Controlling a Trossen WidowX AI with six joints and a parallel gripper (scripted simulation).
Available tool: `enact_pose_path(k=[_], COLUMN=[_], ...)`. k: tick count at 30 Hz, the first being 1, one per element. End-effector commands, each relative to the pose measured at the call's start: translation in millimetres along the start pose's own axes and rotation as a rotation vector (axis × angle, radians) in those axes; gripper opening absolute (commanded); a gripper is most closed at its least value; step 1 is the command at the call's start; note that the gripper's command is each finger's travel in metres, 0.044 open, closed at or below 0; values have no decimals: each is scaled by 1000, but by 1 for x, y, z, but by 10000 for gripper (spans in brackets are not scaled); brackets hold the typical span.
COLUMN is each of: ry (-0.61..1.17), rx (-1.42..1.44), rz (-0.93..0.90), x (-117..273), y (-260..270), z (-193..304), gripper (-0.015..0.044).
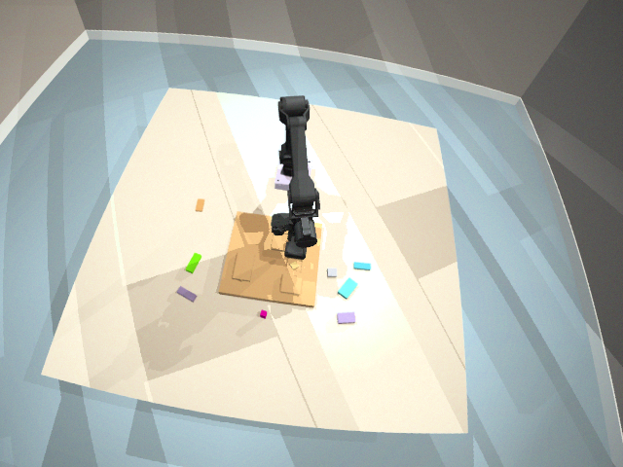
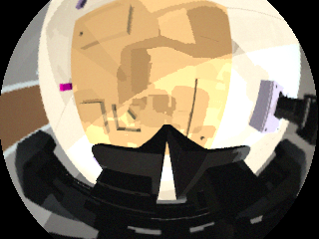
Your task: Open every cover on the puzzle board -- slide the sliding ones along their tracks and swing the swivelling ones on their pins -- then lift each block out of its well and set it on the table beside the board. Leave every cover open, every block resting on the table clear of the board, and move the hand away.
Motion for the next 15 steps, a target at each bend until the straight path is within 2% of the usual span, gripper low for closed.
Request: enact_pose_path(k=[1,15], ry=[-6,-6], rx=[5,5], rz=[10,10], x=[-7,-21], y=[-1,-2], z=[-1,-1], gripper=[0,0])
Point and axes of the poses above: the point midway between the two fingers, 35 mm back from their tips, its own x axis back along the fingers, its own y axis across the jaws, z = x × y, the point moved 3 cm from there along x, back along the fingers, and after that the axes turned 4 degrees about -x, right-handed, at the moved point
